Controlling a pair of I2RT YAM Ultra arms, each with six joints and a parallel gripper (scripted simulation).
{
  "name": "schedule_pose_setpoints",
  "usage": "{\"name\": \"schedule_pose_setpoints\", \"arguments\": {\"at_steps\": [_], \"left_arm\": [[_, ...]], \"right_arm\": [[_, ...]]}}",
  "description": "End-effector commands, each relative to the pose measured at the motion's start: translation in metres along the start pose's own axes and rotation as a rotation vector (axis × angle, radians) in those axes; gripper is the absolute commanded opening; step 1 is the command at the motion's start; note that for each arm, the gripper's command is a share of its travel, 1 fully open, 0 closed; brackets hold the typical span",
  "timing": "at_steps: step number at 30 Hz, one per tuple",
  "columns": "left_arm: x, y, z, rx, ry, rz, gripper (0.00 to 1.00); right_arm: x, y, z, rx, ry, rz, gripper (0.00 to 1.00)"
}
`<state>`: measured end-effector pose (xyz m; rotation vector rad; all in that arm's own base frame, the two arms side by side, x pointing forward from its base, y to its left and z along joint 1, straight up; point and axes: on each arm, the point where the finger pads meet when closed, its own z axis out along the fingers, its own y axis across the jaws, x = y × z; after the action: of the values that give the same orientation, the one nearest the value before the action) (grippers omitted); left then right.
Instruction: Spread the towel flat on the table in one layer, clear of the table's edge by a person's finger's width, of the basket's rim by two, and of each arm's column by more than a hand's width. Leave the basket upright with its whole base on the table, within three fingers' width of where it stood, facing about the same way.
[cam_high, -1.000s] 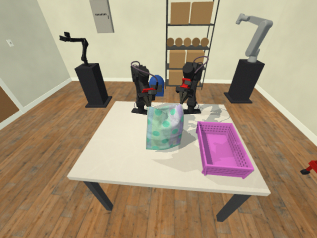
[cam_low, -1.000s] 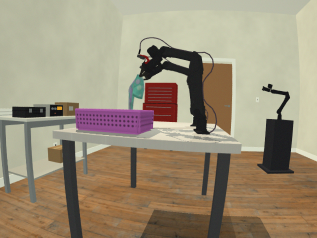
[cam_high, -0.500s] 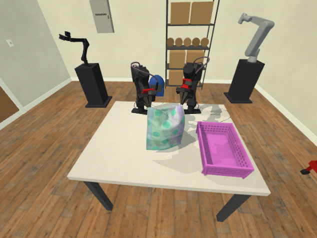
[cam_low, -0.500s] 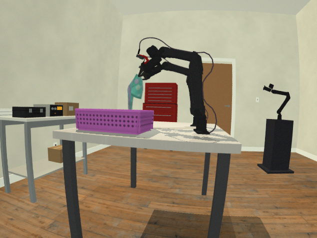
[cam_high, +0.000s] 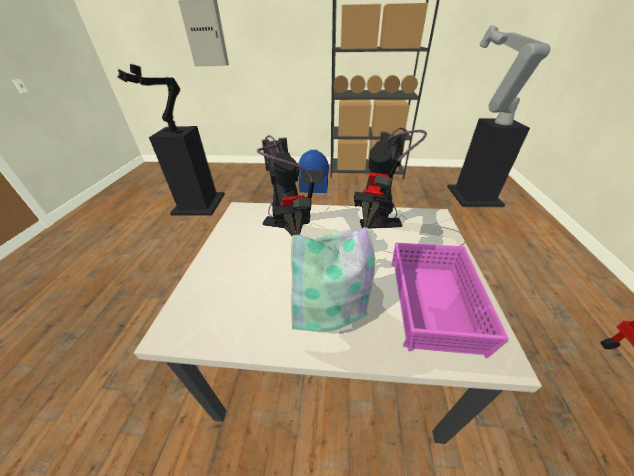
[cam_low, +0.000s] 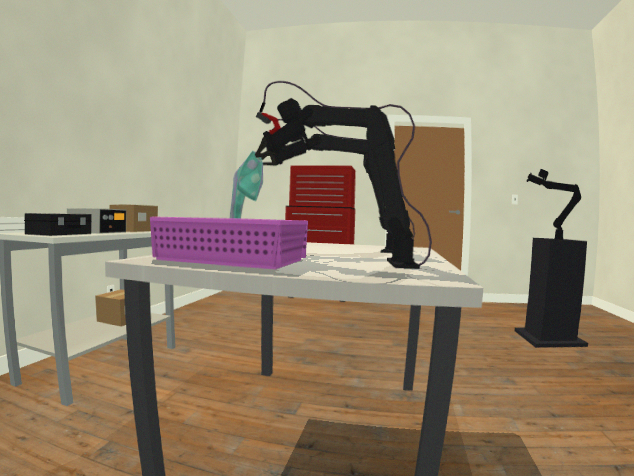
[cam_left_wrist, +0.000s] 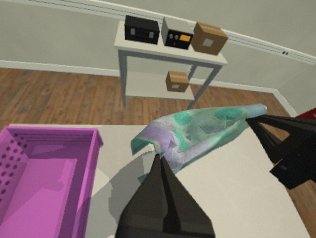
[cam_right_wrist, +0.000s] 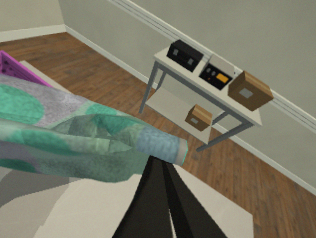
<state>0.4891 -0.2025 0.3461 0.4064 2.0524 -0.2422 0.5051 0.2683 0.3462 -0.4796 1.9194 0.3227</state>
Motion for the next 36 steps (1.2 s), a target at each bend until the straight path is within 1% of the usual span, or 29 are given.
{"name": "schedule_pose_setpoints", "arguments": {"at_steps": [1, 4, 5, 7, 8, 11, 12, 19, 20, 21, 22, 23, 25, 26, 28, 29, 31, 32, 33, 34, 36], "left_arm": [[-0.041, 0.014, 0.018, -0.030, -0.163, -0.001, 0.00], [-0.041, 0.011, 0.018, -0.024, -0.163, 0.001, 0.00], [-0.050, 0.021, 0.034, -0.039, -0.214, -0.005, 0.00], [-0.050, 0.021, 0.034, -0.039, -0.214, -0.005, 0.00], [-0.057, 0.026, 0.046, -0.047, -0.257, -0.007, 0.00], [-0.057, 0.026, 0.046, -0.047, -0.257, -0.008, 0.00], [-0.062, 0.029, 0.055, -0.052, -0.287, -0.009, 0.00], [-0.064, 0.028, 0.058, -0.049, -0.298, -0.008, 0.00], [-0.072, 0.027, 0.047, -0.049, -0.316, -0.007, 0.00], [-0.073, 0.027, 0.046, -0.049, -0.318, -0.007, 0.00], [-0.072, 0.027, 0.046, -0.049, -0.318, -0.007, 0.00], [-0.061, 0.027, 0.059, -0.049, -0.283, -0.008, 0.00], [-0.063, 0.027, 0.055, -0.049, -0.289, -0.008, 0.00], [-0.048, 0.027, 0.066, -0.048, -0.232, -0.009, 0.00], [-0.050, 0.027, 0.063, -0.048, -0.237, -0.009, 0.00], [-0.042, 0.028, 0.069, -0.048, -0.207, -0.009, 0.00], [-0.046, 0.027, 0.064, -0.048, -0.218, -0.009, 0.00], [-0.035, 0.028, 0.073, -0.047, -0.181, -0.010, 0.00], [-0.035, 0.028, 0.073, -0.047, -0.181, -0.010, 0.00], [-0.042, 0.027, 0.064, -0.048, -0.199, -0.010, 0.00], [-0.042, 0.027, 0.064, -0.048, -0.199, -0.010, 0.00]], "right_arm": [[-0.039, -0.016, 0.023, 0.035, -0.171, 0.007, 0.00], [-0.039, -0.016, 0.023, 0.035, -0.171, 0.007, 0.00], [-0.047, -0.022, 0.040, 0.042, -0.227, 0.009, 0.00], [-0.047, -0.022, 0.040, 0.042, -0.227, 0.009, 0.00], [-0.052, -0.026, 0.054, 0.048, -0.273, 0.010, 0.00], [-0.052, -0.026, 0.054, 0.048, -0.273, 0.010, 0.00], [-0.056, -0.029, 0.063, 0.052, -0.297, 0.011, 0.00], [-0.058, -0.030, 0.066, 0.053, -0.298, 0.011, 0.00], [-0.050, -0.027, 0.069, 0.049, -0.266, 0.011, 0.00], [-0.050, -0.027, 0.069, 0.048, -0.266, 0.011, 0.00], [-0.052, -0.027, 0.067, 0.049, -0.272, 0.011, 0.00], [-0.050, -0.027, 0.067, 0.048, -0.259, 0.011, 0.00], [-0.053, -0.027, 0.064, 0.048, -0.266, 0.011, 0.00], [-0.041, -0.027, 0.073, 0.048, -0.231, 0.011, 0.00], [-0.043, -0.022, 0.068, 0.035, -0.241, 0.008, 0.00], [-0.034, -0.027, 0.075, 0.048, -0.206, 0.012, 0.00], [-0.034, -0.027, 0.075, 0.048, -0.206, 0.012, 0.00], [-0.027, -0.027, 0.078, 0.048, -0.180, 0.012, 0.00], [-0.027, -0.027, 0.078, 0.048, -0.180, 0.012, 0.00], [-0.027, -0.027, 0.078, 0.048, -0.180, 0.012, 0.00], [-0.027, -0.027, 0.078, 0.048, -0.180, 0.012, 0.00]]}}
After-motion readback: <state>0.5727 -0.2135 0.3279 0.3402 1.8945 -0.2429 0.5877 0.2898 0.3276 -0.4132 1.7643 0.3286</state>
